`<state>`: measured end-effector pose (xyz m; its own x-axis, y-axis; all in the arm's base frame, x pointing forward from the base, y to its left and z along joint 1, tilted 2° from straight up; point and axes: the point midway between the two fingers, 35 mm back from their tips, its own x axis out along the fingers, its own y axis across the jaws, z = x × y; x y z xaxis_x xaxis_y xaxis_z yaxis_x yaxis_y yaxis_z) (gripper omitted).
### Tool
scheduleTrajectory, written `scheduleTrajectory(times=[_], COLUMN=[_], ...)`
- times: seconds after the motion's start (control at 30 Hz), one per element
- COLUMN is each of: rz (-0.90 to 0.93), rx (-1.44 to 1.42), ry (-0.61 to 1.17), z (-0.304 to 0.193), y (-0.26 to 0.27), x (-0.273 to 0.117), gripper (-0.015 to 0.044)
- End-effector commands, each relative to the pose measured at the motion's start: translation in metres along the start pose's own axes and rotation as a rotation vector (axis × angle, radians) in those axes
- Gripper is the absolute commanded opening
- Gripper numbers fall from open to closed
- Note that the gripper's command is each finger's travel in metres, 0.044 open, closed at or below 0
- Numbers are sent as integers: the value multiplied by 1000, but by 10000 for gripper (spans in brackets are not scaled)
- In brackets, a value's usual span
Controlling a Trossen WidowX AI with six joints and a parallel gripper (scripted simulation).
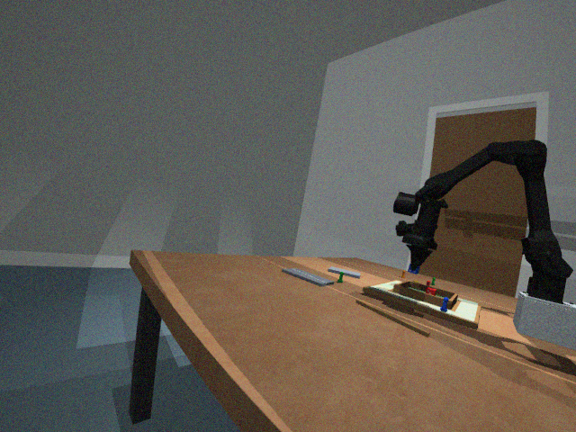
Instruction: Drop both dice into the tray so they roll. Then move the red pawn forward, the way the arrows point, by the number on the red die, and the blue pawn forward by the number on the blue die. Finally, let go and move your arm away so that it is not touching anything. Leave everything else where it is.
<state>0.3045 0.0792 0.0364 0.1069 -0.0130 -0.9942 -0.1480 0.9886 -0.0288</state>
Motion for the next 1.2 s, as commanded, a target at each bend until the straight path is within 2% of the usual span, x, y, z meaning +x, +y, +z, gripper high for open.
scheduleTrajectory(times=[0.0, 0.63, 0.8, 1.07, 1.17], rz=[-5, -7, -6, -6, -6], rx=[-2, 4, 6, 6, 6], ry=[-102, -742, -764, -762, -762], z=[1, 9, 7, -21, -26], y=[0, 2, 2, 1, 0], x=[4, 19, 14, -33, -35], gripper=[0, 0, 0, 0, 0])
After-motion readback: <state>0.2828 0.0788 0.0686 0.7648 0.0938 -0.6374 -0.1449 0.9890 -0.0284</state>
